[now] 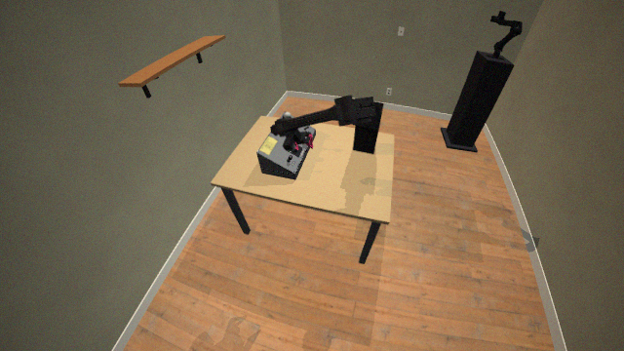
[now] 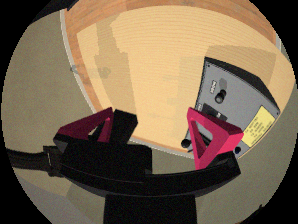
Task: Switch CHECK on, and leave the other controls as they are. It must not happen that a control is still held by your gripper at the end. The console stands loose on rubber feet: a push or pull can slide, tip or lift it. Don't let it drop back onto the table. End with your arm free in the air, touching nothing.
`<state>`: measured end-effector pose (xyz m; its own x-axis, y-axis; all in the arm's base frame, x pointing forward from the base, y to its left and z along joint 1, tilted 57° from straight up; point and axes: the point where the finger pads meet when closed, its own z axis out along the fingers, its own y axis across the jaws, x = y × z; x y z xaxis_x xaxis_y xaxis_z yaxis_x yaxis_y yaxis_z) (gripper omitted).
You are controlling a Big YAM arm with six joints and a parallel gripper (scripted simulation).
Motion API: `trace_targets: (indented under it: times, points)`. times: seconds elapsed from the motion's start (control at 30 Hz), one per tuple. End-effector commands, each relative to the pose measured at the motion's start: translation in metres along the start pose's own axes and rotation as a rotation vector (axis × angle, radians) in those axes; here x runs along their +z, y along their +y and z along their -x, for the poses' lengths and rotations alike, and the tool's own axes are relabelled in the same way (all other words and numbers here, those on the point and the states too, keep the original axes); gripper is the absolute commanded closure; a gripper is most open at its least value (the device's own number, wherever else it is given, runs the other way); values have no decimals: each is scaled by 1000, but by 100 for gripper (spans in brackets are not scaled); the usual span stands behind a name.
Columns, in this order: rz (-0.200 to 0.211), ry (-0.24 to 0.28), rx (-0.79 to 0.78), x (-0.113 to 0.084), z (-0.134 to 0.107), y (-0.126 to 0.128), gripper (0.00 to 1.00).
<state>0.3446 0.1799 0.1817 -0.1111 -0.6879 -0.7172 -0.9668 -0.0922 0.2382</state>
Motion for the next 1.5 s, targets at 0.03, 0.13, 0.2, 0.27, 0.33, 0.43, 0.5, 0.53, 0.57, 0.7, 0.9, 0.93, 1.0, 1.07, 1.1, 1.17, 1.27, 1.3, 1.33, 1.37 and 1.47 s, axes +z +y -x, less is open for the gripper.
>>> trace_targets:
  times: [0.03,0.13,0.2,0.27,0.33,0.43,0.5,0.53,0.57,0.7,0.9,0.93,1.0,1.07,1.1,1.17,1.27,1.3,1.33,1.37,1.47]
  points:
    - [-6,-1,-1,-2,1,0,0]
    - [-34,-2,-10,-9,4,-5,0]
    - [-57,3,-10,-15,4,-6,0]
    - [-86,12,2,-19,1,-11,0]
    - [-123,29,14,-23,-1,-17,0]
    - [-217,63,44,-33,-5,-31,0]
    - [-310,86,72,-46,-6,-44,0]
    - [-368,94,89,-55,-5,-53,0]
    - [-368,94,89,-55,-5,-53,0]
    - [-502,101,118,-75,3,-71,0]
    - [-760,68,205,-125,10,-98,0]
    - [-856,40,234,-145,17,-105,0]
    - [-850,40,225,-142,21,-105,0]
    - [-951,1,258,-165,27,-111,0]
    - [-1054,-47,290,-192,34,-116,0]
    - [-1054,-47,290,-192,34,-116,0]
    - [-1240,-169,325,-250,61,-118,0]
    - [-1269,-196,338,-249,62,-118,0]
    - [-1254,-198,325,-242,69,-118,0]
    - [-1346,-262,360,-275,69,-115,0]
    - [-1444,-367,385,-304,81,-108,0]
